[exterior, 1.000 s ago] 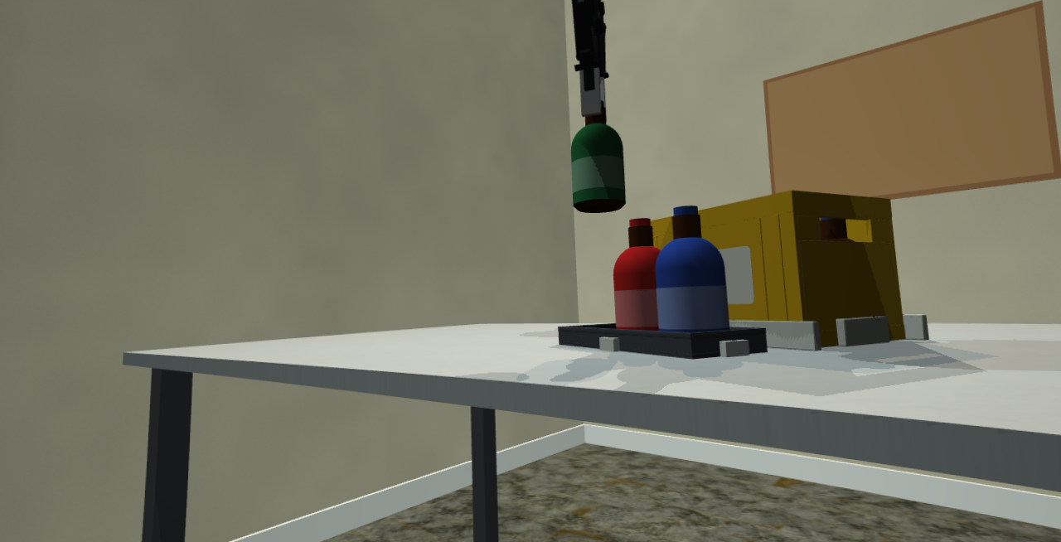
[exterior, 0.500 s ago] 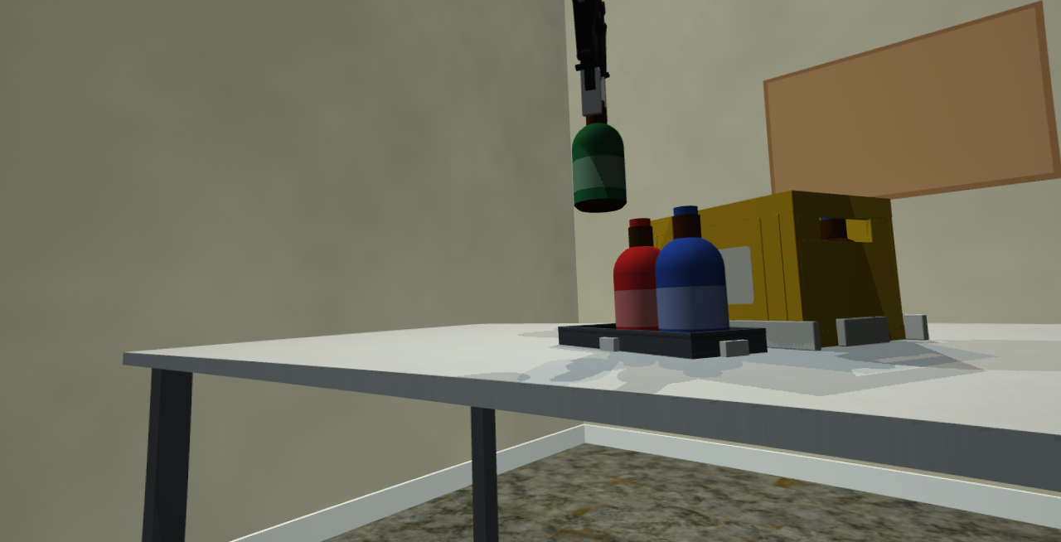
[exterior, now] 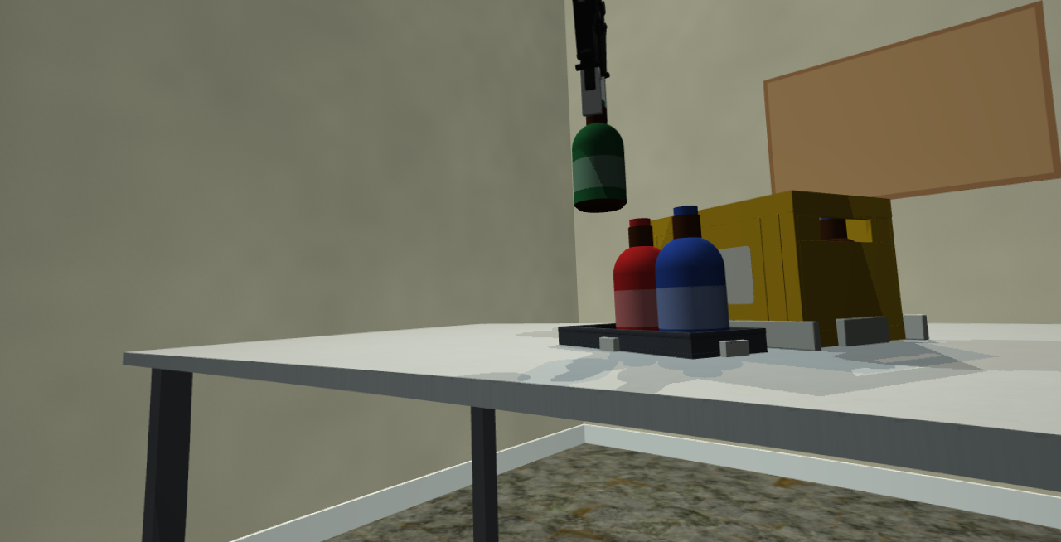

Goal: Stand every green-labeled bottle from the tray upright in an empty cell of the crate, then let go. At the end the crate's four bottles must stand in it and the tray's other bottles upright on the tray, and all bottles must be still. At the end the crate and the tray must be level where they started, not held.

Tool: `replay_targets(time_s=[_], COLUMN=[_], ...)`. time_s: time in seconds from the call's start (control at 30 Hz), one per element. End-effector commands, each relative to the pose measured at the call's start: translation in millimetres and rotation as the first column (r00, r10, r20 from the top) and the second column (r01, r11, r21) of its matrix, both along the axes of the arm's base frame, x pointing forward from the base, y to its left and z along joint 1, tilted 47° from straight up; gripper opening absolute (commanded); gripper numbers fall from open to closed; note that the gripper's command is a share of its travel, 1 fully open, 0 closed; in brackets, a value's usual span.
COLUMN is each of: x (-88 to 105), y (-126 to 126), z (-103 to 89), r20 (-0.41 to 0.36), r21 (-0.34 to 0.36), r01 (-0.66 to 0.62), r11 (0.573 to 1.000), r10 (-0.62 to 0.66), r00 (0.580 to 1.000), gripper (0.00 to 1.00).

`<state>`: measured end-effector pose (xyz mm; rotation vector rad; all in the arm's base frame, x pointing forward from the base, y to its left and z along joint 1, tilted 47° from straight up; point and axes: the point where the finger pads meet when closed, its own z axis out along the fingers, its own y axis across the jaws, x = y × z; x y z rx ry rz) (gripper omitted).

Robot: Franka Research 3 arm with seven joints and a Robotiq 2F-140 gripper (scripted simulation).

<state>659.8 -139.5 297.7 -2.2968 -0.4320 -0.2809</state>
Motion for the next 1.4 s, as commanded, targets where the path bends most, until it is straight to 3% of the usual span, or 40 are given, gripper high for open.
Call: replay_targets(time_s=[0.0, 1.37], x=[-0.1, -3.6], y=[-7.8, -13.6], z=[1.6, -5.0], r20=[0.0, 0.0], r21=[-0.008, -0.008], r01=[0.013, 0.013], r11=[1.0, 1.0], r10=[-0.013, -0.013], r00=[1.0, 1.0], gripper=[0.0, 0.0])
